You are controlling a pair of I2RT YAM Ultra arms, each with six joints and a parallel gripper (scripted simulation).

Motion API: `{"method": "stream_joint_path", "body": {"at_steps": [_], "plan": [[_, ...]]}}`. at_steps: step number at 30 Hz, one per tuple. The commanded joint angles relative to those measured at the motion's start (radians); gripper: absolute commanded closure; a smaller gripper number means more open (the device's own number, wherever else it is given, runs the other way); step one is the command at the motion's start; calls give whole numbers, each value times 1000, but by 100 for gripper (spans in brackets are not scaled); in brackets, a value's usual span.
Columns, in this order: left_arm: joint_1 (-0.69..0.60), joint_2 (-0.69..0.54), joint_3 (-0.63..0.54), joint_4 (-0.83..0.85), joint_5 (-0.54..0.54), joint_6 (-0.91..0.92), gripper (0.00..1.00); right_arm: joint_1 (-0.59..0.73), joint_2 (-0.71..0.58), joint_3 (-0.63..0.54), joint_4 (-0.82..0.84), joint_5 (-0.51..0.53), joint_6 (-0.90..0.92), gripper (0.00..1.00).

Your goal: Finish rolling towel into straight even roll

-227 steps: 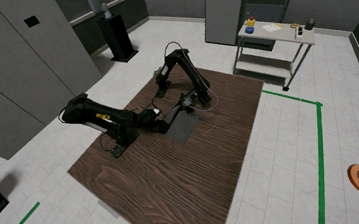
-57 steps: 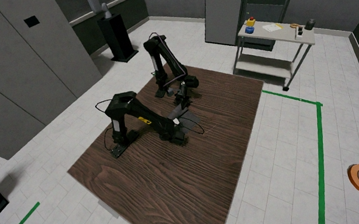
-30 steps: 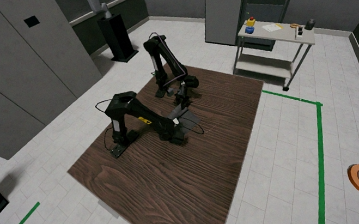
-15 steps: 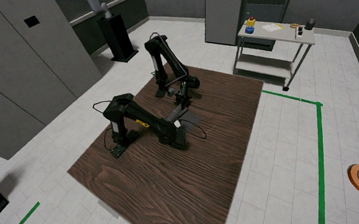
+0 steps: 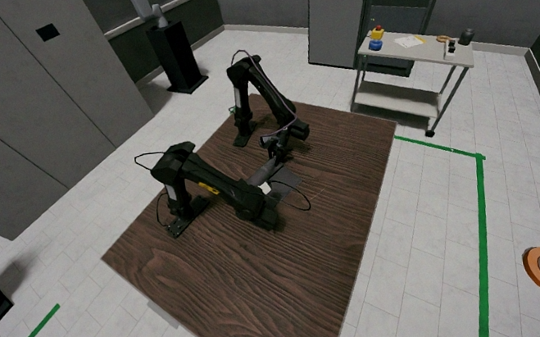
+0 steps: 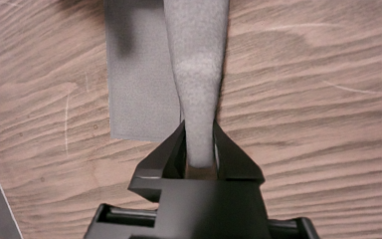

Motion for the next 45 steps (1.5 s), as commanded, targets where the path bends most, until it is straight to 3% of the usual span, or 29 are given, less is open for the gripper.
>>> {"method": "stream_joint_path", "body": {"at_steps": [1,3,9,18,20,21,27,32,45], "plan": [[-13,74,96,-183,-38,-31,71,28,-124,-71,98,3,52,12],[-13,74,96,-183,-38,-31,71,28,-124,-71,98,3,52,12],[-23,215,265,-388,-57,-50,71,113,-396,-281,392,61,231,9],[-34,407,483,-648,-77,-75,71,352,-816,-585,783,308,528,6],[-34,407,483,-648,-77,-75,71,352,-816,-585,783,308,528,6],[-35,434,511,-681,-79,-72,71,418,-901,-646,851,399,596,6],[-38,499,576,-760,-85,-78,71,646,-1067,-779,992,684,732,3],[-38,505,575,-757,-85,-77,71,739,-1090,-808,1020,822,774,2],[-39,523,563,-728,-85,-77,71,646,-1060,-810,1046,738,655,2]]}}
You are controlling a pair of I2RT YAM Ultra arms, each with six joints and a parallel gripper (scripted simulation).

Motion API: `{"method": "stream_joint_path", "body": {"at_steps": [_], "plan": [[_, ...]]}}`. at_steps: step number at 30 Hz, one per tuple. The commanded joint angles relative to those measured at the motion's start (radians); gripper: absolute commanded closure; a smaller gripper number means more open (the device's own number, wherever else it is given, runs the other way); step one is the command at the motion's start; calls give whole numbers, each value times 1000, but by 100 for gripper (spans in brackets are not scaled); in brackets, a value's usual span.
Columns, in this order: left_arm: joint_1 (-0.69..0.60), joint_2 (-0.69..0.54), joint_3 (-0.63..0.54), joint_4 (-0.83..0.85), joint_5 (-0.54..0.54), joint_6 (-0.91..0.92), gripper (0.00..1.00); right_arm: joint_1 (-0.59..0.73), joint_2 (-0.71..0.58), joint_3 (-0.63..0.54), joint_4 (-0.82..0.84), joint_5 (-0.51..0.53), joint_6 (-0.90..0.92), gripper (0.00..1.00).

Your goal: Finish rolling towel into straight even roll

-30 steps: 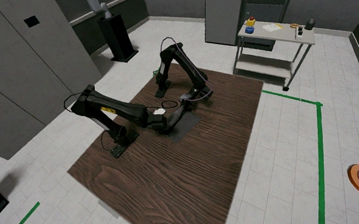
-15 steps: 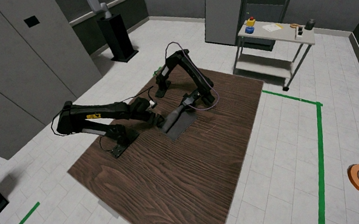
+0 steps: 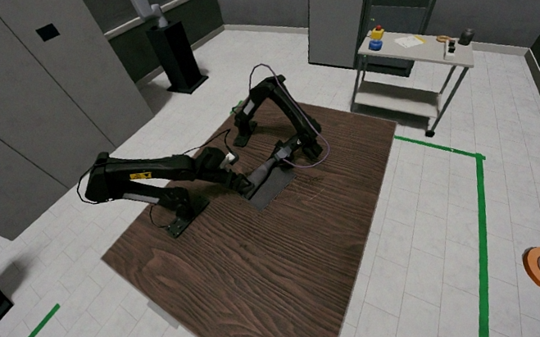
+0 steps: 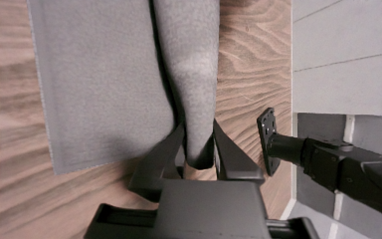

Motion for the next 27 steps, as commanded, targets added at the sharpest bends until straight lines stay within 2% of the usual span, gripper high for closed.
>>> {"method": "stream_joint_path", "body": {"at_steps": [1,7,9,15,26,27], "plan": [[-10,27,9,22,-32,-7,71,-7,10,-20,73,-15,-18,2],[-10,27,9,22,-32,-7,71,8,44,-128,210,-5,-6,2],[-10,27,9,22,-32,-7,71,8,44,-128,210,-5,-6,2],[-10,27,9,22,-32,-7,71,20,118,-198,355,2,3,2],[-10,27,9,22,-32,-7,71,35,213,-114,374,14,15,2],[-10,27,9,22,-32,-7,71,35,222,-113,381,14,15,6]]}}
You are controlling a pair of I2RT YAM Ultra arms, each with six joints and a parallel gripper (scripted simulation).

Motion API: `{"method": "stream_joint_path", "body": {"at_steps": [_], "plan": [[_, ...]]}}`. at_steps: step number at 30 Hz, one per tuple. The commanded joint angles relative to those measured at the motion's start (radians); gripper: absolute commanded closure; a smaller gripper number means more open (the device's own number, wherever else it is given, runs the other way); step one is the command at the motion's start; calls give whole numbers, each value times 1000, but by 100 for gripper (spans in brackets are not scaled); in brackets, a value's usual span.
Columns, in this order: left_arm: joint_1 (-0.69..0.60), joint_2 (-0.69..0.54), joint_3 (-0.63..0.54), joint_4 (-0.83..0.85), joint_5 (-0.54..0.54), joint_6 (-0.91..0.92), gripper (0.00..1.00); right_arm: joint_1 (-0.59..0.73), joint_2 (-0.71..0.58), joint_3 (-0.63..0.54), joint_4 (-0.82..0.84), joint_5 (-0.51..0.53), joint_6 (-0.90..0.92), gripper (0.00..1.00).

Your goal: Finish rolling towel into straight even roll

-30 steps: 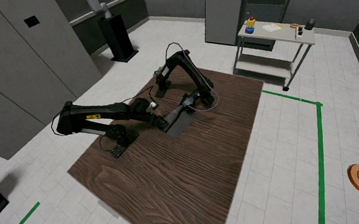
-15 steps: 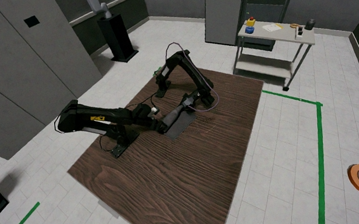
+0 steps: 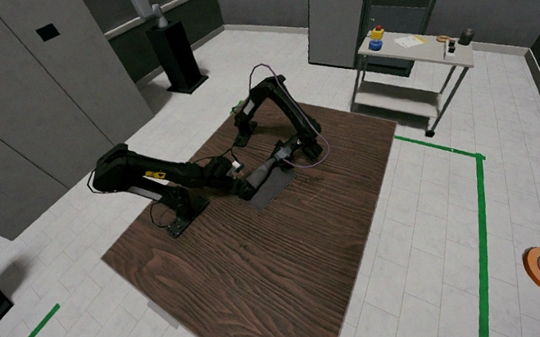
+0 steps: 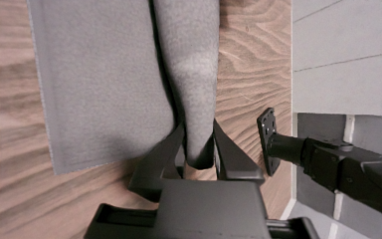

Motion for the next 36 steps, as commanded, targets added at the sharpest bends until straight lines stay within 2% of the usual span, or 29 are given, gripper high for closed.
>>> {"method": "stream_joint_path", "body": {"at_steps": [1,11,27,35,36], "plan": [[-10,27,9,22,-32,-7,71,12,20,45,35,6,10,11],[-10,27,9,22,-32,-7,71,12,24,45,39,6,10,53],[-10,27,9,22,-32,-7,71,12,27,46,42,6,10,68],[-10,27,9,22,-32,-7,71,12,28,46,43,6,10,70],[-10,27,9,22,-32,-7,67,12,28,46,43,6,9,70]]}}
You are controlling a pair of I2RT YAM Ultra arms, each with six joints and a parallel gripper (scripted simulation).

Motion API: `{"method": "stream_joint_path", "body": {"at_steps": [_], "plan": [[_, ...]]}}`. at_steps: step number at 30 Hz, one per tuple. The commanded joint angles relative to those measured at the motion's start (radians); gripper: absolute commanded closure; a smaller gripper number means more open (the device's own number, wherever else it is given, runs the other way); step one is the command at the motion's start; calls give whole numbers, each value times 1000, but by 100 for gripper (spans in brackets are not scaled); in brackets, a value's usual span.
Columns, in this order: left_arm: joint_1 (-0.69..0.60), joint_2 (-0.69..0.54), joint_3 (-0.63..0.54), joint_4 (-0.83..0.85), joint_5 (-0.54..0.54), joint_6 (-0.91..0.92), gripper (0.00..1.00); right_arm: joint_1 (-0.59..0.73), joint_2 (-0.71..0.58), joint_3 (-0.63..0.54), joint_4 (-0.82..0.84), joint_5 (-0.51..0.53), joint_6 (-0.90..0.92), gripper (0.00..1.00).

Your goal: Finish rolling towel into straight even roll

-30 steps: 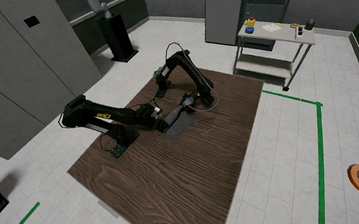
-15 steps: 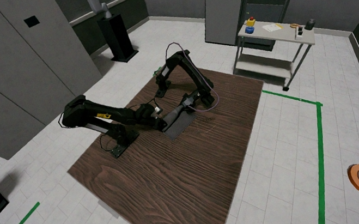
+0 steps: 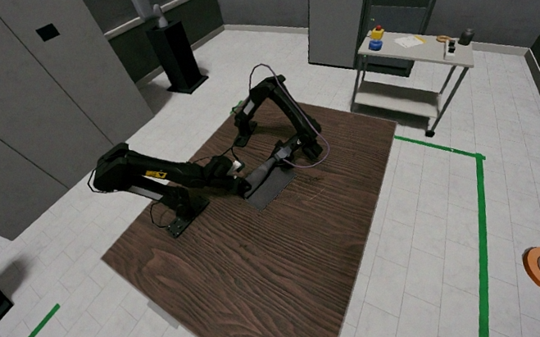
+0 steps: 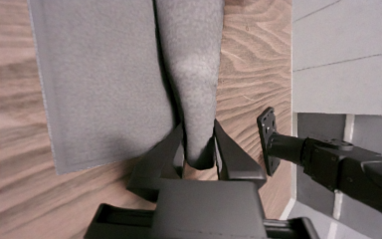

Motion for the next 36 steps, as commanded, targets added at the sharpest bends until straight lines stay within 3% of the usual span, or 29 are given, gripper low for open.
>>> {"method": "stream_joint_path", "body": {"at_steps": [1,12,14,16,31,36], "plan": [[-10,26,10,21,-30,-7,63,12,17,43,11,-11,9,70],[-10,7,24,-12,-30,-7,22,12,18,43,12,-11,10,70],[-10,7,24,-12,-30,-7,22,12,18,43,12,-11,10,70],[-10,6,24,-14,-30,-7,15,12,18,43,12,-11,10,70],[83,-107,86,-21,-57,-39,15,-92,60,112,-86,-180,30,70],[103,-126,112,-21,-61,-46,15,-169,110,169,-161,-307,37,70]]}}
